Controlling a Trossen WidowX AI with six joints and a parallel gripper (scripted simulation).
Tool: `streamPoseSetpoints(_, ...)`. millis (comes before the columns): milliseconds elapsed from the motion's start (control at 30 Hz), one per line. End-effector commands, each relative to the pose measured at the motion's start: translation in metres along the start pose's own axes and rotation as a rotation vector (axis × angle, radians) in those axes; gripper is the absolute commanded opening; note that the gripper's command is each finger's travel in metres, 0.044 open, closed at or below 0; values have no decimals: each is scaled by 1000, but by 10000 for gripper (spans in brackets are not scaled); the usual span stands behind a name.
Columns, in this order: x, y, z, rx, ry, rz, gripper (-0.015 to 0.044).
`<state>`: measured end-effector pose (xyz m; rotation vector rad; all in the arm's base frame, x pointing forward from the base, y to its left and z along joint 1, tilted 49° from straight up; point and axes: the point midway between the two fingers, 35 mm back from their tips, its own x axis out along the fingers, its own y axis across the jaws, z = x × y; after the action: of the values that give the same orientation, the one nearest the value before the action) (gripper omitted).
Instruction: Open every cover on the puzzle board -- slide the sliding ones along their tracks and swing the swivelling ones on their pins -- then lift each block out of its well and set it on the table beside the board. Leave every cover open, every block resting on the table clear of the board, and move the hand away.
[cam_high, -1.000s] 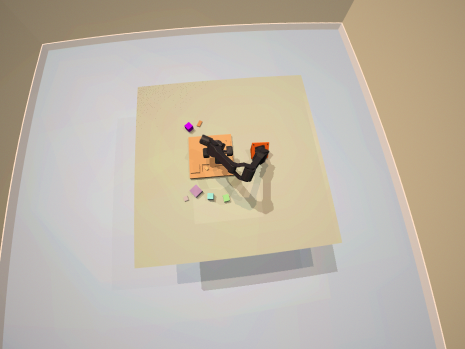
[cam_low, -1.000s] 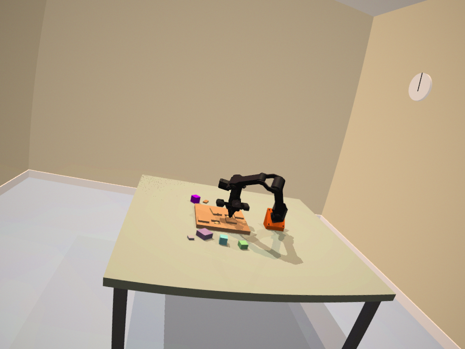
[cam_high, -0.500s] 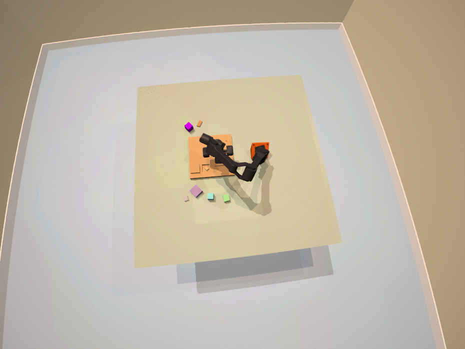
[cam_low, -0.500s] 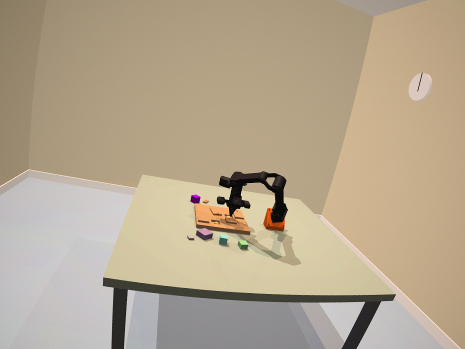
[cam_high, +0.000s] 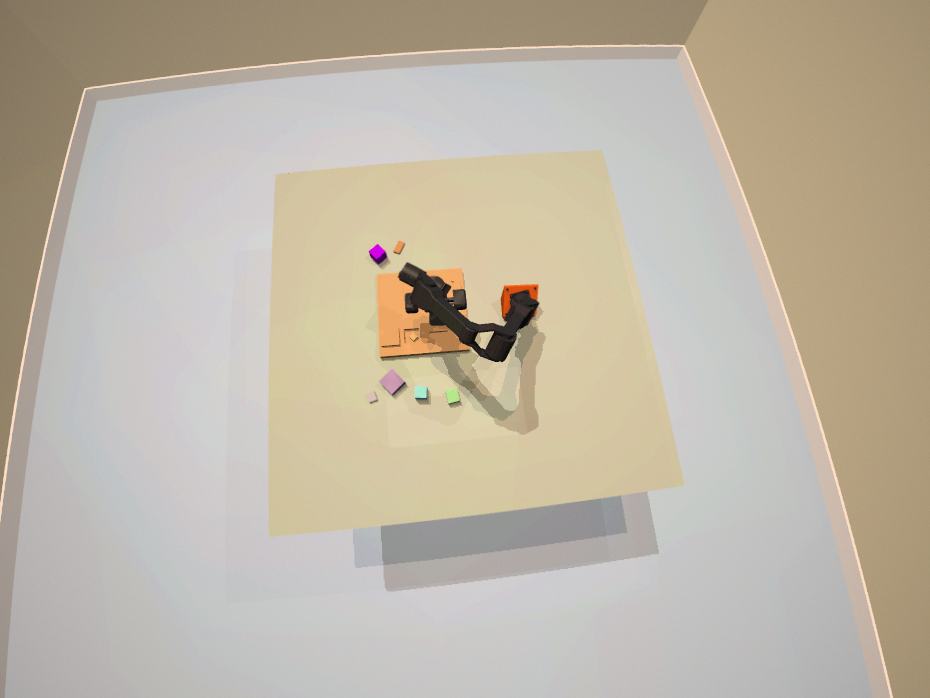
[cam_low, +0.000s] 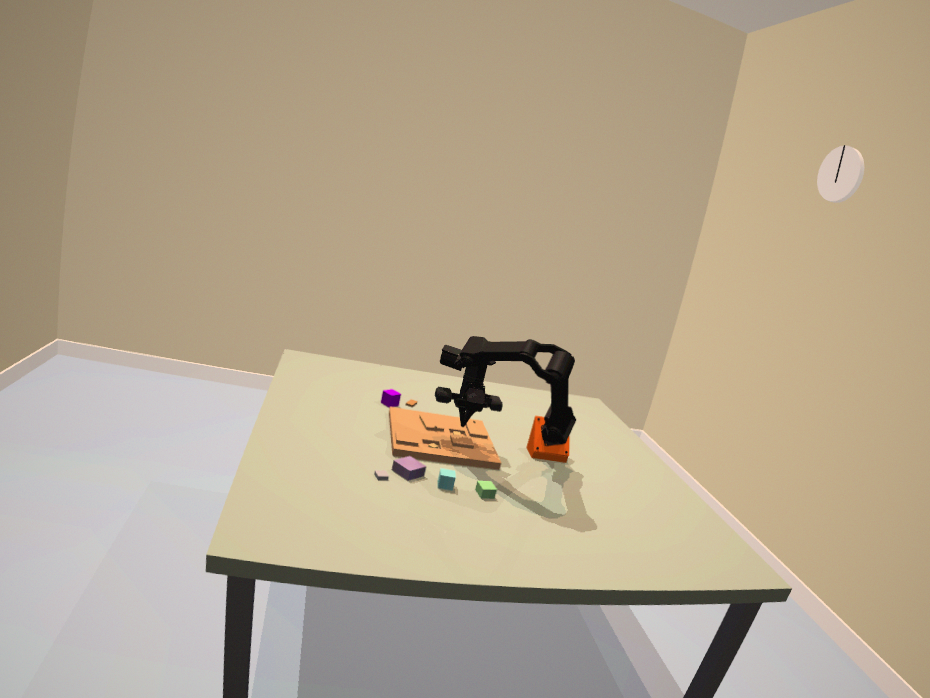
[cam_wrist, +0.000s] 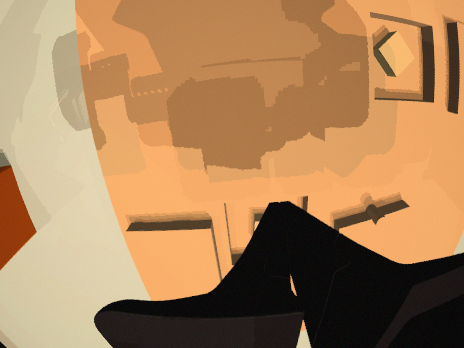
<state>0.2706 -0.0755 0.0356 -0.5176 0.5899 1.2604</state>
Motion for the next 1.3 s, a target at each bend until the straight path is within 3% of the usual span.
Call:
streamPoseSetpoints(0,-5,0,0,-5,5,1,0)
streamPoseSetpoints(233,-8,2,-1,75,1,0,0)
streamPoseSetpoints(933,-22,73,-36,2412,12,-16,0)
streamPoseSetpoints(1267,-23,95,-41,3127,8,-10,0)
